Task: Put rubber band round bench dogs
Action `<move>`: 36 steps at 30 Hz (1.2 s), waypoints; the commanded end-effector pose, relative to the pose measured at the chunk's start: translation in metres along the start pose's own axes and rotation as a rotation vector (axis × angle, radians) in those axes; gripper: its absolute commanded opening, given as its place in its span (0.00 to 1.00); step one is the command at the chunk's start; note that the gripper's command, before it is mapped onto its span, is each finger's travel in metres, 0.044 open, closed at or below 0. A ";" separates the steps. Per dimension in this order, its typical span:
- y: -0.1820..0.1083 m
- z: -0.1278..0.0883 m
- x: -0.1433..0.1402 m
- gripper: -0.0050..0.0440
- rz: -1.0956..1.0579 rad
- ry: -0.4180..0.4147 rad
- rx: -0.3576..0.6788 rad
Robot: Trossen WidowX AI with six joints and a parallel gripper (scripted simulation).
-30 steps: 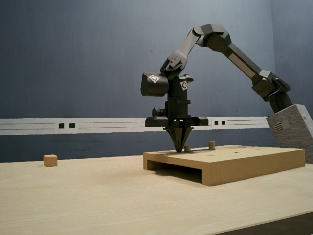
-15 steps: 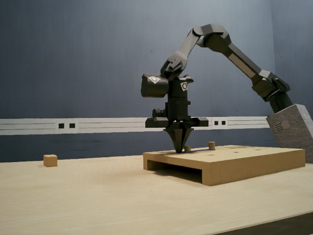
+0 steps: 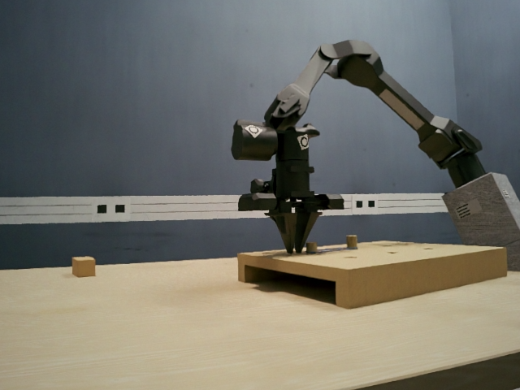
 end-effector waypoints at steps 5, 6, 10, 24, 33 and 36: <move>0.006 -0.019 0.006 0.27 0.016 0.038 -0.015; 0.007 -0.022 0.007 0.27 0.016 0.039 -0.016; 0.007 -0.034 0.008 0.27 0.016 0.037 -0.015; 0.006 -0.061 0.008 0.27 0.014 0.027 -0.012; 0.040 -0.110 -0.004 0.27 0.013 0.036 -0.012; 0.053 -0.131 -0.012 0.27 0.013 0.035 -0.014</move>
Point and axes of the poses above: the point midway between the two fingers, 35 mm back from their tips, its own z axis out along the fingers, its own x axis across the jaws, y = z × x, the point moved 6 cm from there along -z, back along the fingers, and after that the axes turned 14 degrees about -z, right-handed, at the moved point
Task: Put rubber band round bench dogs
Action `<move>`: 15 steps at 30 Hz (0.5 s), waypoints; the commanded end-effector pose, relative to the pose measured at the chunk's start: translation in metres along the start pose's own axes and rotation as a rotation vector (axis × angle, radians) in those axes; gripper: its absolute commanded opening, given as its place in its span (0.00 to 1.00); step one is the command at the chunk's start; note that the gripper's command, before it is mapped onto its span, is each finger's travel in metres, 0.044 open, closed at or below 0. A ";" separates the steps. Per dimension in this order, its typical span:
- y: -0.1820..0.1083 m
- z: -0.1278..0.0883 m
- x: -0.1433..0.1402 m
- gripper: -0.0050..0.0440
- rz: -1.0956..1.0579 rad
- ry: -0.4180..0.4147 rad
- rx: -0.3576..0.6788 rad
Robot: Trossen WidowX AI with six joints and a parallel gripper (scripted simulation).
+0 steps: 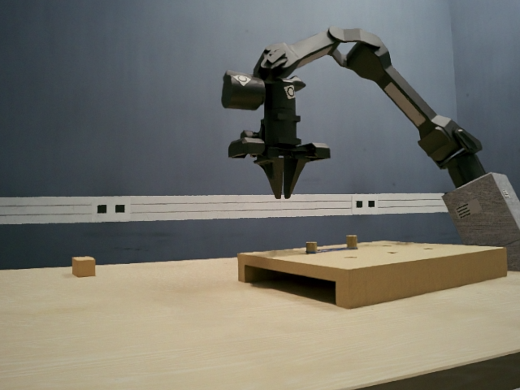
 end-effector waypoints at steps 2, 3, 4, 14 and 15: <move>0.023 -0.041 -0.007 0.27 0.022 0.051 -0.018; 0.023 -0.041 -0.007 0.27 0.022 0.051 -0.018; 0.021 -0.035 -0.005 0.27 0.015 0.038 -0.013; 0.019 -0.033 -0.006 0.41 0.012 0.030 -0.012; 0.019 -0.033 -0.006 0.46 0.012 0.030 -0.012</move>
Point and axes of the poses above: the point midway between the two fingers, 35 mm back from their tips, its own z axis out along the fingers, its own x axis across the jaws, y = z × x, the point moved 6 cm from there along -z, back along the fingers, and after that the axes turned 14 degrees about -z, right-handed, at the moved point
